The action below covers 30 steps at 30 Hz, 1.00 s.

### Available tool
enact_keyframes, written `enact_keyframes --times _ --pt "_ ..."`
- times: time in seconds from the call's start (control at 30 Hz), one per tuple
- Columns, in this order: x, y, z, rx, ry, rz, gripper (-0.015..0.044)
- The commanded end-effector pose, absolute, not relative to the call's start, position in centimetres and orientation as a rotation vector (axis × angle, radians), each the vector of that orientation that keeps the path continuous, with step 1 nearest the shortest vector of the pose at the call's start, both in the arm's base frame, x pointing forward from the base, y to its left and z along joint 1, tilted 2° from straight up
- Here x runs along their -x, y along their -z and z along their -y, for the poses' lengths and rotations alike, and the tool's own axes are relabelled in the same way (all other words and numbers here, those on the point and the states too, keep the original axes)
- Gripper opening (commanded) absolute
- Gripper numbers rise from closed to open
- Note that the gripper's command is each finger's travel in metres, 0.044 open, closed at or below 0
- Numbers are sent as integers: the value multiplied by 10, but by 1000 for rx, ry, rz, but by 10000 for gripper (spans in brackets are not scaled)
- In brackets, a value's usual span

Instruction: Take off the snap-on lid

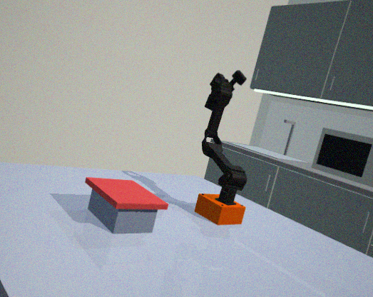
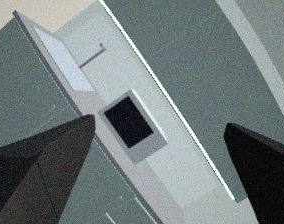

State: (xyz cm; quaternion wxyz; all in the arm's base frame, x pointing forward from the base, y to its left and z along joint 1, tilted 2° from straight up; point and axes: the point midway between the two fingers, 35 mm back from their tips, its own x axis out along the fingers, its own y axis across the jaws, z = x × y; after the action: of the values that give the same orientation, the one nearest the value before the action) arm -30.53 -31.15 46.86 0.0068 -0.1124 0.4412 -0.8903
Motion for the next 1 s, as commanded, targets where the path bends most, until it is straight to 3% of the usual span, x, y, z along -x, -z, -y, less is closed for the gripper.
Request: enact_keyframes --times 0.0,0.2,0.7,0.97 --pt "305 -470 310 357 2785 -1381 374" --pt "295 -523 254 553 2902 -1293 235" --pt "234 -611 98 1139 3247 -886 235" --pt "146 -641 2 1694 3343 -625 235"
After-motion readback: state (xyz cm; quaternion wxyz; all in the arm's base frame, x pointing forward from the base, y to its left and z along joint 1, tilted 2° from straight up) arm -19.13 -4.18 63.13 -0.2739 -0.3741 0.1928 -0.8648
